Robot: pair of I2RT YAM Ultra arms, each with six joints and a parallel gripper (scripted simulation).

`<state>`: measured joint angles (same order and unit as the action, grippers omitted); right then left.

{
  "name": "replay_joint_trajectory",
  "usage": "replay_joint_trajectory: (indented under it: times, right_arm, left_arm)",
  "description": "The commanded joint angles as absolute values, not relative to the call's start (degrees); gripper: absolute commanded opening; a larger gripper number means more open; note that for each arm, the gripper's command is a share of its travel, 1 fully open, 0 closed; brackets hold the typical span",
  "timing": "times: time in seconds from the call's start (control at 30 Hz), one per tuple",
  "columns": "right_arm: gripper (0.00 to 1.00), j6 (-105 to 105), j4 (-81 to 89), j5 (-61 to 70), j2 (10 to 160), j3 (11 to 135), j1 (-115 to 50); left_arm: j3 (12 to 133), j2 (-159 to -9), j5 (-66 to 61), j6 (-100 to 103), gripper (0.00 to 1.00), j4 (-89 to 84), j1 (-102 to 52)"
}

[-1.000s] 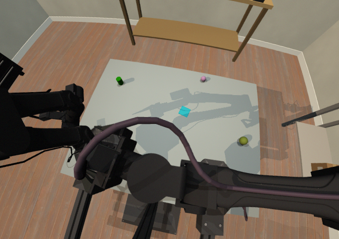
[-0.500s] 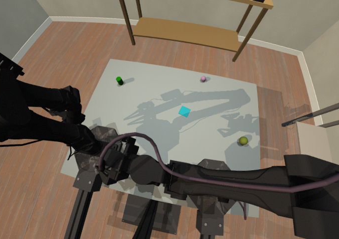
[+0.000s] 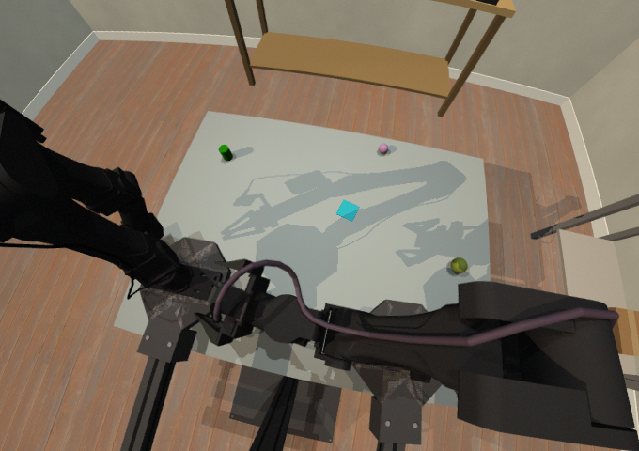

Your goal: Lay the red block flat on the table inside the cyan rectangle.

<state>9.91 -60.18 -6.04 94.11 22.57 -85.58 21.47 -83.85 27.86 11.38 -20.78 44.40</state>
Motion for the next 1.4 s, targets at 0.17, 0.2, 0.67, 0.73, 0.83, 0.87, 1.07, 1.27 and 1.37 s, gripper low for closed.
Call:
replay_joint_trajectory:
  times: [0.17, 0.2, 0.67, 0.73, 0.83, 0.87, 1.07, 1.27, 1.37]
  right_arm:
    - [1.00, 10.36, -68.30, -4.81, 97.47, 20.28, -84.54]
    - [1.00, 10.36, -68.55, -4.78, 97.72, 20.30, -84.50]
    - [1.00, 10.33, -68.51, -4.75, 98.24, 20.18, -84.38]
    - [1.00, 10.33, -68.51, -4.75, 98.25, 20.18, -84.38]
    - [1.00, 10.33, -68.51, -4.75, 98.25, 20.18, -84.38]
    - [1.00, 10.33, -68.51, -4.75, 98.25, 20.18, -84.38]
    - [1.00, 10.33, -68.51, -4.75, 98.25, 20.18, -84.38]
    - [1.00, 10.08, -68.53, -5.18, 98.14, 20.17, -84.72]
    - [1.00, 10.08, -68.53, -5.18, 98.14, 20.17, -84.72]
  left_arm:
    - [24.12, -89.46, 20.11, -16.87, 0.55, -14.81, 50.43]
    - [24.25, -90.09, 19.29, -19.62, 0.55, -14.31, 51.13]
    - [25.89, -98.35, 8.79, -54.68, 0.55, -7.73, 60.21]
    - [26.13, -99.62, 7.17, -60.05, 0.55, -6.71, 61.62]
    - [26.25, -100.26, 6.37, -62.66, 0.55, -6.21, 62.33]
    - [26.48, -101.00, 4.67, -66.44, 0.55, -5.64, 63.51]
    - [27.14, -105.29, 0.10, -83.10, 0.55, -2.15, 67.71]
    - [27.79, -109.18, -4.45, -95.60, 0.55, 0.26, 71.86]
    - [27.98, -110.07, -5.47, -97.66, 0.55, 0.48, 72.74]
